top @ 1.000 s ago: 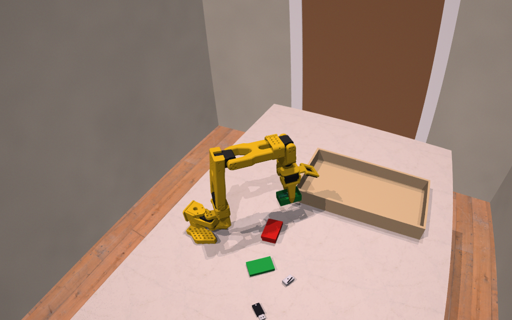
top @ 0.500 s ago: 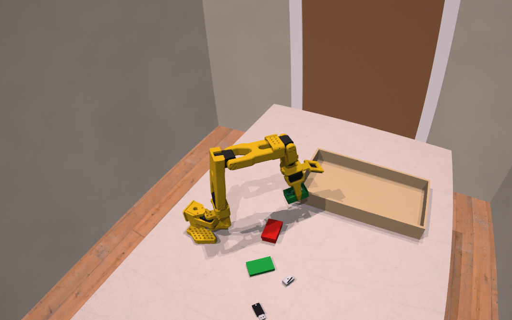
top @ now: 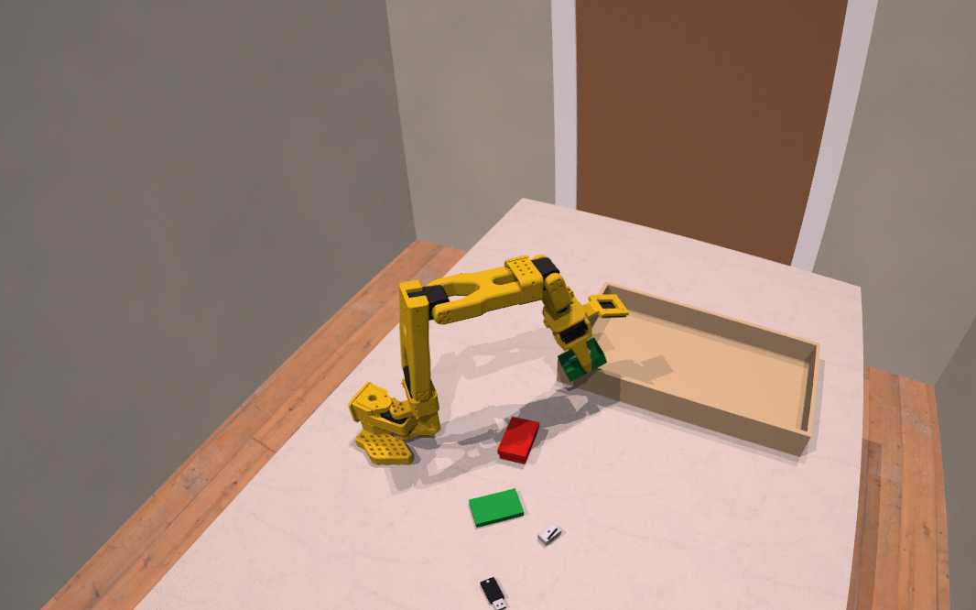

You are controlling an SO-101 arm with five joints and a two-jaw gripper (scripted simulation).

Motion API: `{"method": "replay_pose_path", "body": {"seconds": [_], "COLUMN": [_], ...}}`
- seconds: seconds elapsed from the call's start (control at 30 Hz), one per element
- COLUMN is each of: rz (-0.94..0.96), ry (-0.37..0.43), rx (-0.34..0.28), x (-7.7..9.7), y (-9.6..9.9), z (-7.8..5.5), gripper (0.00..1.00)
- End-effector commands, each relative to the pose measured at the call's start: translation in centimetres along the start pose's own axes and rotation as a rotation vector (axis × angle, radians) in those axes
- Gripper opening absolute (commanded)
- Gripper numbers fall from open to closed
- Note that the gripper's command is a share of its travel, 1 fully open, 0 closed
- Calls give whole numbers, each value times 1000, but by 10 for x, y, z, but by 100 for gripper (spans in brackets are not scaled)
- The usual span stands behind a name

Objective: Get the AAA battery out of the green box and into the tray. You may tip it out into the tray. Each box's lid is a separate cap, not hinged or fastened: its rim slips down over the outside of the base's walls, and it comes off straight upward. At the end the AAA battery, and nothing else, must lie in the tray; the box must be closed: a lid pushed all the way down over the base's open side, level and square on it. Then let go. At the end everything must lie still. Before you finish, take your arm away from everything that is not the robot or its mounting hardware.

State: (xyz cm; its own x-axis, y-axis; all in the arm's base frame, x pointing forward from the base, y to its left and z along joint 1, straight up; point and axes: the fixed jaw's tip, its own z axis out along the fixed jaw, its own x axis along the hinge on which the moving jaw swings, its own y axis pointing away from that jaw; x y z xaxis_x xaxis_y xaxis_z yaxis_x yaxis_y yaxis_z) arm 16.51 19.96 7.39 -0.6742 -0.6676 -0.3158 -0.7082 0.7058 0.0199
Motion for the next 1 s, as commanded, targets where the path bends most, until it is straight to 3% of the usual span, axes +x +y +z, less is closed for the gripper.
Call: {"method": "replay_pose_path", "body": {"seconds": [0.0,0.07,0.57,0.63,0.97], "rz": [-1,-1,0,0,0], "ry": [-121,-121,-375,-375,-547], "rx": [-13,-13,-31,-31,-44], "x": [-20,-20,-60,-60,-84], "y": [4,4,7,7,8], "z": [-9,-9,-19,-19,-31], "gripper": [20,20,20,20,20]}}
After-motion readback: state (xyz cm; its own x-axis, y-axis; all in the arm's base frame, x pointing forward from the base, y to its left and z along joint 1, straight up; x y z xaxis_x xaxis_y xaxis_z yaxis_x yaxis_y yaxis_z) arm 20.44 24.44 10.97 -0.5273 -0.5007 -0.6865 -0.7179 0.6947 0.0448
